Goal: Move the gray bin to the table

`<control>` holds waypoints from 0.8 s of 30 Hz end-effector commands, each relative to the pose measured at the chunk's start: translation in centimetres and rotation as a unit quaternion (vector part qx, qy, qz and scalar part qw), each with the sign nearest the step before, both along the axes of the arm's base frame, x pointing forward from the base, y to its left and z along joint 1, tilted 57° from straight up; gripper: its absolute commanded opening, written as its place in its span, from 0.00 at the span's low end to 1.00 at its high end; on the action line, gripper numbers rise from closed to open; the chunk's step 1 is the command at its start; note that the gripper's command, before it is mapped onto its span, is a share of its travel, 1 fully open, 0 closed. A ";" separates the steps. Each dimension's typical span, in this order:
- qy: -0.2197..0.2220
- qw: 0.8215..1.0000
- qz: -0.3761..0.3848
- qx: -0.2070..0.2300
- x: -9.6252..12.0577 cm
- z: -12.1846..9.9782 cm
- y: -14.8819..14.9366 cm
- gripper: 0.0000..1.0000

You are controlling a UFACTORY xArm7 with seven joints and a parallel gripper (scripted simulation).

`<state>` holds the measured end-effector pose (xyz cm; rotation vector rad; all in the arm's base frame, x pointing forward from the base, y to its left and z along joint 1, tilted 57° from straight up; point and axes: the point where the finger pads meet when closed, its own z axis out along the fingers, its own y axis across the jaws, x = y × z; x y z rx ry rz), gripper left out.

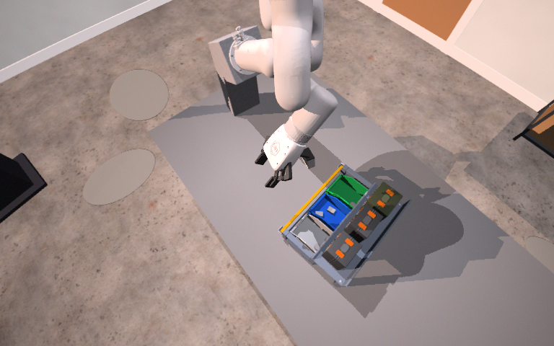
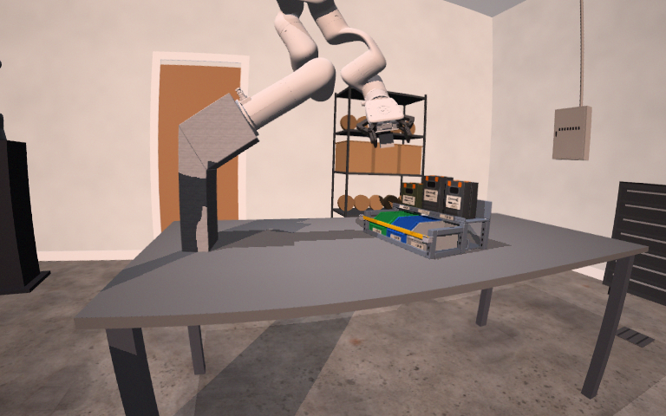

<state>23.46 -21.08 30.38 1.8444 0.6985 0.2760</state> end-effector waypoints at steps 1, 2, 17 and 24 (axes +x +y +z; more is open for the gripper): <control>-0.001 1.000 0.000 -0.001 0.0 0.1 0.0 1.00; -0.001 1.000 0.000 -0.001 0.0 0.1 0.0 1.00; -0.001 1.000 0.000 -0.001 -3.0 0.1 -3.8 1.00; -0.001 0.995 -0.102 -0.001 -7.7 0.1 -6.6 1.00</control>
